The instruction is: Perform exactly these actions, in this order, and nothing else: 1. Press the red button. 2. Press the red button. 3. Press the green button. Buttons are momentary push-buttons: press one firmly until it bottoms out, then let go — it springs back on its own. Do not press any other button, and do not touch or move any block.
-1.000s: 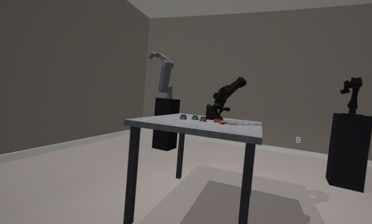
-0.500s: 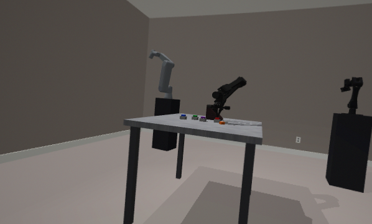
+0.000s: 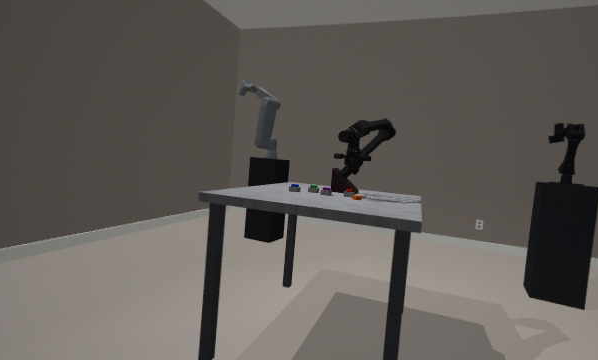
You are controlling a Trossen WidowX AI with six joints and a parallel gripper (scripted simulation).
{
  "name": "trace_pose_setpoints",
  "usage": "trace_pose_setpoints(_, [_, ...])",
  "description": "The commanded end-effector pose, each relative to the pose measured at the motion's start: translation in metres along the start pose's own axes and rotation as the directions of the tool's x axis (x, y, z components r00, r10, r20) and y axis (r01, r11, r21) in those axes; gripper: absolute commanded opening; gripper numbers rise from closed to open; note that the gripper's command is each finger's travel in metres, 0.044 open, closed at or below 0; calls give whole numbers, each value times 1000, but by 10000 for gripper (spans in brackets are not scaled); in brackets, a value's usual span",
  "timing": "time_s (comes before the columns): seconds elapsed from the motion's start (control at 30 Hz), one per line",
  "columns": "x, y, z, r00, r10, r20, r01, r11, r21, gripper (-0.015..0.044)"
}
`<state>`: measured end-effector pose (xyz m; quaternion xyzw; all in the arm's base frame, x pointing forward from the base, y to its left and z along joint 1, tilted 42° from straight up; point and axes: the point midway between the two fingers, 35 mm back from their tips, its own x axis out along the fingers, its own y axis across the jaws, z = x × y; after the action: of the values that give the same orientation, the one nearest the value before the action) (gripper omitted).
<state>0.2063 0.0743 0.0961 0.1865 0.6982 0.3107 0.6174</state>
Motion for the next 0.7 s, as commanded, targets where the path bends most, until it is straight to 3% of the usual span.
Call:
trace_pose_setpoints(0.0, [-6, -4, 1, 1000, -6, -2, 6, 1000, -5, 20])
trace_pose_setpoints(0.23, [-13, -95, 15, 999, -28, 15, 28, 999, 39, 20])
trace_pose_setpoints(0.47, [-10, -181, -1, 1000, -23, 2, 23, 1000, 6, 20])
trace_pose_setpoints(0.67, [-8, -200, -9, 1000, -17, -2, 17, 1000, -8, 20])
